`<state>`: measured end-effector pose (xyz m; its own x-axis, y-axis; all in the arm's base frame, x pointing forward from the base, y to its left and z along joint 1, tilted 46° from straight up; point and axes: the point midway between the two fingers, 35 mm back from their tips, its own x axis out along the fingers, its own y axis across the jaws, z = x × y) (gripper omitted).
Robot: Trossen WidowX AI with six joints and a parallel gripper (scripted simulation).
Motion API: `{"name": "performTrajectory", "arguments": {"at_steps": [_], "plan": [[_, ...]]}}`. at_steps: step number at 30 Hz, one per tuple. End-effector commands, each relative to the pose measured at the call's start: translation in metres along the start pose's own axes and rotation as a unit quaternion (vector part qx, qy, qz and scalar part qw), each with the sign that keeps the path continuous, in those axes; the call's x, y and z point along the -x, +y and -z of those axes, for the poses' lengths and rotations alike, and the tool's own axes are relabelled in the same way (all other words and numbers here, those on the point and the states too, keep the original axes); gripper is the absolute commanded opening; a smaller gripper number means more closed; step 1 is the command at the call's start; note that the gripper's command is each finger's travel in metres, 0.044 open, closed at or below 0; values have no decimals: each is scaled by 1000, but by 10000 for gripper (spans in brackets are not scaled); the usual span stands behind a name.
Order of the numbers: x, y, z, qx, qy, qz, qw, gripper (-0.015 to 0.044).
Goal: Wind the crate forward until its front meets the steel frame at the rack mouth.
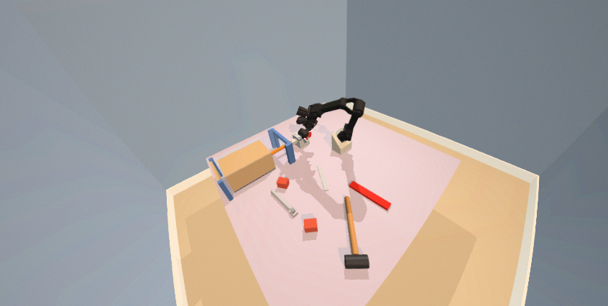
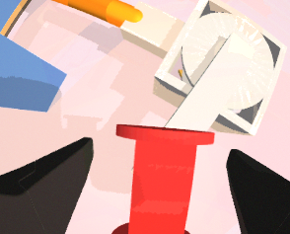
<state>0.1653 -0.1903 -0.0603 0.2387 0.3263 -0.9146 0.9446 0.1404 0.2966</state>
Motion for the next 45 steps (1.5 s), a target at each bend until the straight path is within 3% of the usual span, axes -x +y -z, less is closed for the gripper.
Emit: {"name": "performTrajectory", "arguments": {"at_steps": [1,9,13,45], "plan": [[0,0,0,0,0,0,1000,256],[0,0,0,0,0,0,1000,46],[0,0,0,0,0,0,1000,0],[0,-16,9,-2,1,-1,1000,0]]}}
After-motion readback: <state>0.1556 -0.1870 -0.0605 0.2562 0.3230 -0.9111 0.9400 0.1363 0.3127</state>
